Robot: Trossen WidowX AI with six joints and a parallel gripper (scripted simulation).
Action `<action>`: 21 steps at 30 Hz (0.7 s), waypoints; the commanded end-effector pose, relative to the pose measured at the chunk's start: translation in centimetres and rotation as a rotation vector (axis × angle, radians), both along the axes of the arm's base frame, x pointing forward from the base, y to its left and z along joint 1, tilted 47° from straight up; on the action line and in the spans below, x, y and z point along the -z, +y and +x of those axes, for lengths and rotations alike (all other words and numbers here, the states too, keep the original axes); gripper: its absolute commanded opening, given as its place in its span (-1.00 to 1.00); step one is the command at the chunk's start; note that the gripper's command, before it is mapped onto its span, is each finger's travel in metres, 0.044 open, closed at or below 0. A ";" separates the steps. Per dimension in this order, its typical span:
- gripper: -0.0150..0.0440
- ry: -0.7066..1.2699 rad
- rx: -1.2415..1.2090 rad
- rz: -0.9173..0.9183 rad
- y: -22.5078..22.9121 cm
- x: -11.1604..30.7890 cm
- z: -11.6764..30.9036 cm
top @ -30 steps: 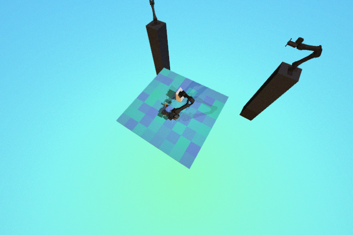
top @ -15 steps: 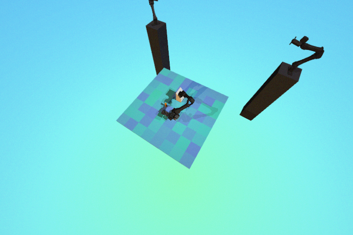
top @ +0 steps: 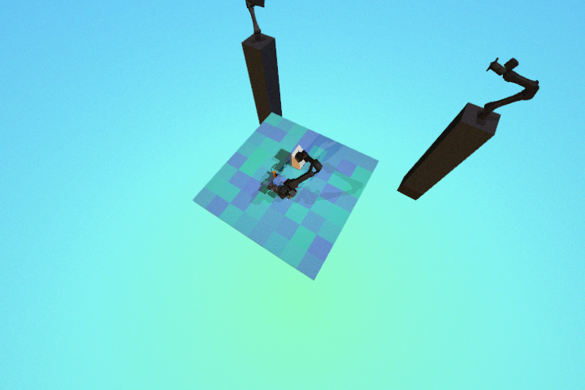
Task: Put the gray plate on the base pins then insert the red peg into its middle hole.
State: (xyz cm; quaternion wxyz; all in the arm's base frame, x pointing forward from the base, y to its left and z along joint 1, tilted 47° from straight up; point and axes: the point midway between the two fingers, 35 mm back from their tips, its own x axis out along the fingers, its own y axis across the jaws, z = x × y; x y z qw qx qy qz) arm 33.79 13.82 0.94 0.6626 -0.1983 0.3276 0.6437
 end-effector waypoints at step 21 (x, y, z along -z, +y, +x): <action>-0.49 -0.011 0.001 -0.007 -5.3 -5.3 1.3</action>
